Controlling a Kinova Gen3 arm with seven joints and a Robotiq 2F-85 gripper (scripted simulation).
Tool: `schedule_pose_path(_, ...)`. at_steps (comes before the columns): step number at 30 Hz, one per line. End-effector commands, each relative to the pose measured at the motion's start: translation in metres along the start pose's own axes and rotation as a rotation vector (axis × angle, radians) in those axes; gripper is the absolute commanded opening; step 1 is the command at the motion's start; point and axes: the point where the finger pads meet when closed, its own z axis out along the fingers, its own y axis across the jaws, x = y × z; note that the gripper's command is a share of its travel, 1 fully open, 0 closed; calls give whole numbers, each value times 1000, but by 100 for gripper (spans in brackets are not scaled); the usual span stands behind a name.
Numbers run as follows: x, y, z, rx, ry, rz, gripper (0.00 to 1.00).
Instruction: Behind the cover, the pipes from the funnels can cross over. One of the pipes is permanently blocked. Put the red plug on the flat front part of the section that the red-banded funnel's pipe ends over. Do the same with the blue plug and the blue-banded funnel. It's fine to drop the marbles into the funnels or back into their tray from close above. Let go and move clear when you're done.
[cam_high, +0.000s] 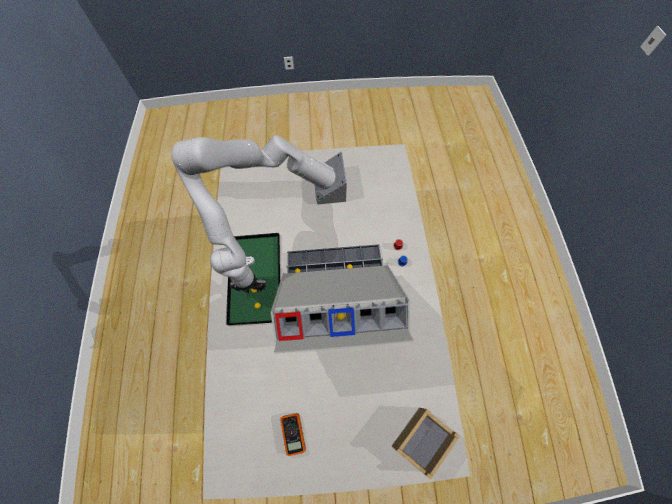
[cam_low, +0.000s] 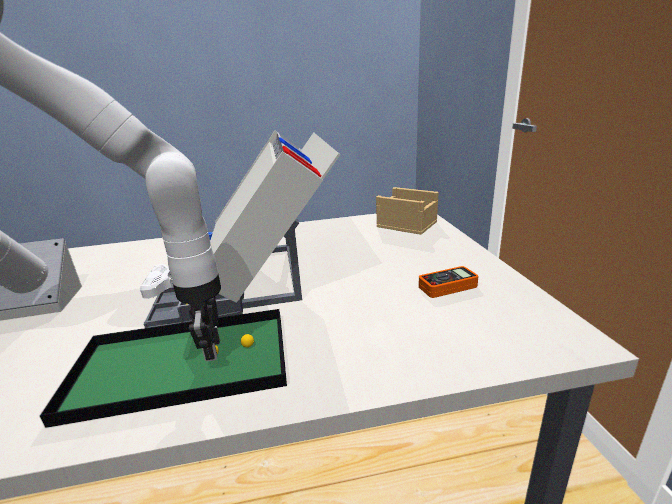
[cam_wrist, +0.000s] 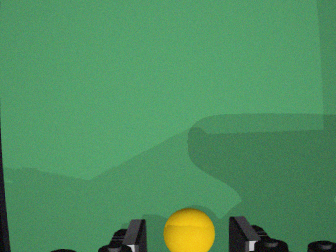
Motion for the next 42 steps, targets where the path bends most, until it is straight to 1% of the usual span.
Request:
schedule_pose_path(1, -1, 0, 3, 1, -4, -6, 50)
schedule_pose_path(12, -1, 0, 3, 1, -4, -6, 50)
schedule_pose_path(13, 0, 0, 7, 2, -5, -7, 50)
schedule_pose_path(29, 0, 0, 7, 2, -5, -7, 50)
schedule_pose_path(30, 0, 1, 5, 0, -1, -2, 0)
schedule_pose_path(42, 0, 1, 5, 0, -1, -2, 0)
